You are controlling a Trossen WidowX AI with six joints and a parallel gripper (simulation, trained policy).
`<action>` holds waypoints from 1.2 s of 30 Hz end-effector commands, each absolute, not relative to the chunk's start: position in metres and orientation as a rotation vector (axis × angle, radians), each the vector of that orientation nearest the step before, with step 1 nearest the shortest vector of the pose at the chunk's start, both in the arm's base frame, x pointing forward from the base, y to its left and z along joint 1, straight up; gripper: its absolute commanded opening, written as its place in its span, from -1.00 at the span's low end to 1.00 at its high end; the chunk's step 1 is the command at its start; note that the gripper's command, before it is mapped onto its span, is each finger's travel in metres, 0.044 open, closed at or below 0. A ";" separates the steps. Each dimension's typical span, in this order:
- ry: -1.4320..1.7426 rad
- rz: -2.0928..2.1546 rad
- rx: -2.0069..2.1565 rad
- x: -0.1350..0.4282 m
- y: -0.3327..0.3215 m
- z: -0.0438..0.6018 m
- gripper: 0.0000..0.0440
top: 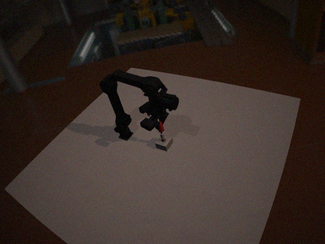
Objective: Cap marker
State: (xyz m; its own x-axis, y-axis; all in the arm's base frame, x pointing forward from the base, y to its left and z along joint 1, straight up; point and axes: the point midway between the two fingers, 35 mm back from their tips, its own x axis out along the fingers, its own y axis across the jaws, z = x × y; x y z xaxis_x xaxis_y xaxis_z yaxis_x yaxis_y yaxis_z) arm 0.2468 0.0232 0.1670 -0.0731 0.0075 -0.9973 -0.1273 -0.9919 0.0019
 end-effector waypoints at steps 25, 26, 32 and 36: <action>0.064 2.315 -2.007 0.242 0.023 0.108 -1.00; 0.065 2.322 -2.005 0.241 0.022 0.106 -0.88; 0.044 2.366 -1.963 0.231 0.023 0.099 -0.54; 0.042 2.369 -1.960 0.230 0.023 0.099 -0.44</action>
State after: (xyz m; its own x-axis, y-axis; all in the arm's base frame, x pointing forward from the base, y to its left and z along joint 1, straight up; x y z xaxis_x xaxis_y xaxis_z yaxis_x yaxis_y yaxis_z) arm 0.2452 0.0211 0.1080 -0.1199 0.0215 -0.9926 -0.0782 -0.9969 -0.0122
